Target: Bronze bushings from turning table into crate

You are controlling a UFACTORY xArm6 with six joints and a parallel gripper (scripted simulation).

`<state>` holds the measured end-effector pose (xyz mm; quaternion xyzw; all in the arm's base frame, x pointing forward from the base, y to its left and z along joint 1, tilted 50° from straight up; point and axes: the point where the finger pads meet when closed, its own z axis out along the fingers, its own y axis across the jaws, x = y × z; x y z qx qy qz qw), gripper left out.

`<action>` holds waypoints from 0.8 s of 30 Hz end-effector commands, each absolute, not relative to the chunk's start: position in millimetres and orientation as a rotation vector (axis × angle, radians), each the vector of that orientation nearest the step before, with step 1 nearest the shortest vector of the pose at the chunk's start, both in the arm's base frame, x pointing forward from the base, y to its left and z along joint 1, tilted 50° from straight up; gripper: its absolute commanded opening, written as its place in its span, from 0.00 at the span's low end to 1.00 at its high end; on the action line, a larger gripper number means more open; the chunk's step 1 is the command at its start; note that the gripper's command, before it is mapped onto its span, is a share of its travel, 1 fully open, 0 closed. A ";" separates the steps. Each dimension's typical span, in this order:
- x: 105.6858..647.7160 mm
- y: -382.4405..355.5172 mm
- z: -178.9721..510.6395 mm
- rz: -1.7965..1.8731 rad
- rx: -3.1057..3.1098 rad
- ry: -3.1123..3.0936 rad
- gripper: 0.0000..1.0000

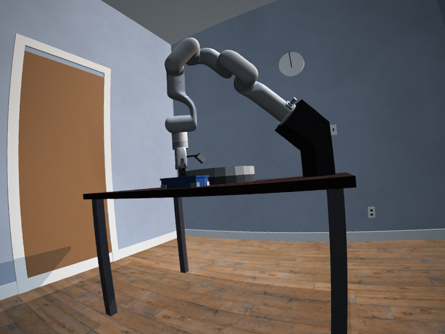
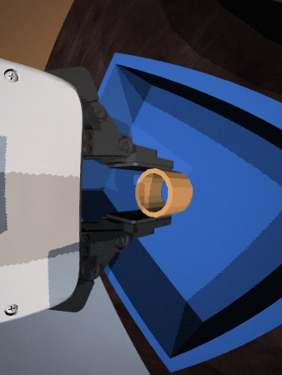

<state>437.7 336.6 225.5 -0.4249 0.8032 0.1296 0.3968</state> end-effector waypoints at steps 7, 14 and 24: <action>438.6 337.4 226.0 0.328 -1.075 2.033 0.00; 439.6 338.5 224.7 0.328 -1.075 2.033 0.00; 440.9 339.8 223.1 0.328 -1.075 2.033 0.00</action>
